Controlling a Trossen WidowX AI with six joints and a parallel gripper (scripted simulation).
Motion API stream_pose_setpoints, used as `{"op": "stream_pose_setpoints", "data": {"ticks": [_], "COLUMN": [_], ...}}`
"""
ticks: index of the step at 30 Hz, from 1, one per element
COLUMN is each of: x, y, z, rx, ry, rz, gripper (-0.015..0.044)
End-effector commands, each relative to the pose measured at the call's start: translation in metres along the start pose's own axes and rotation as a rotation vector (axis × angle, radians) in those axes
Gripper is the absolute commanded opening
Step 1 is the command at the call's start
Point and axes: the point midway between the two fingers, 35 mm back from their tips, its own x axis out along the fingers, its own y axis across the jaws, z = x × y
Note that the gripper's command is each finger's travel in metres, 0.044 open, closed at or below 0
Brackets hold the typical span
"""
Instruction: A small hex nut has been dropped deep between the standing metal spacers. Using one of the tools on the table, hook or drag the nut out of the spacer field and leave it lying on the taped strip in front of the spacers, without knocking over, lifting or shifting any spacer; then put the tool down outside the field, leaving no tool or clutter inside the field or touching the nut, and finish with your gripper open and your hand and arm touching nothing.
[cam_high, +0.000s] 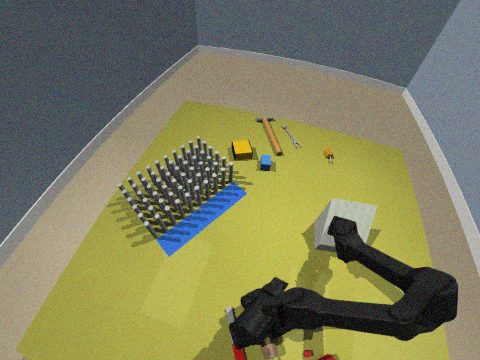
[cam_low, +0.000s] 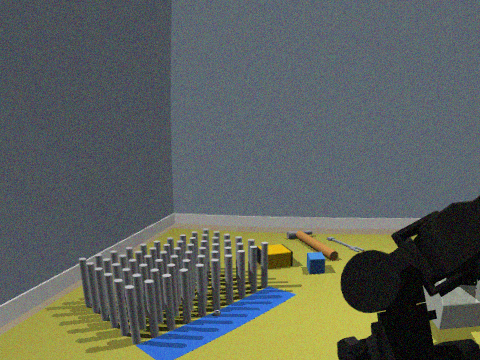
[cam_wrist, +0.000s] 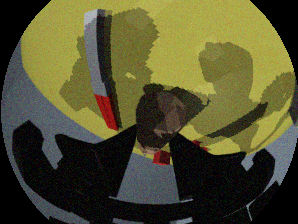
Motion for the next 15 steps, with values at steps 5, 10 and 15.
{"op": "stream_pose_setpoints", "data": {"ticks": [5, 10, 15], "x": [0.002, 0.0035, 0.0049], "y": [-0.0001, -0.0004, -0.0008], "z": [-0.0003, -0.0005, -0.0006], "rx": [0.001, 0.002, 0.002], "ry": [0.003, 0.006, 0.009], "rz": [0.006, 0.008, 0.011], "gripper": [0.0, 0.0, 0.0]}}
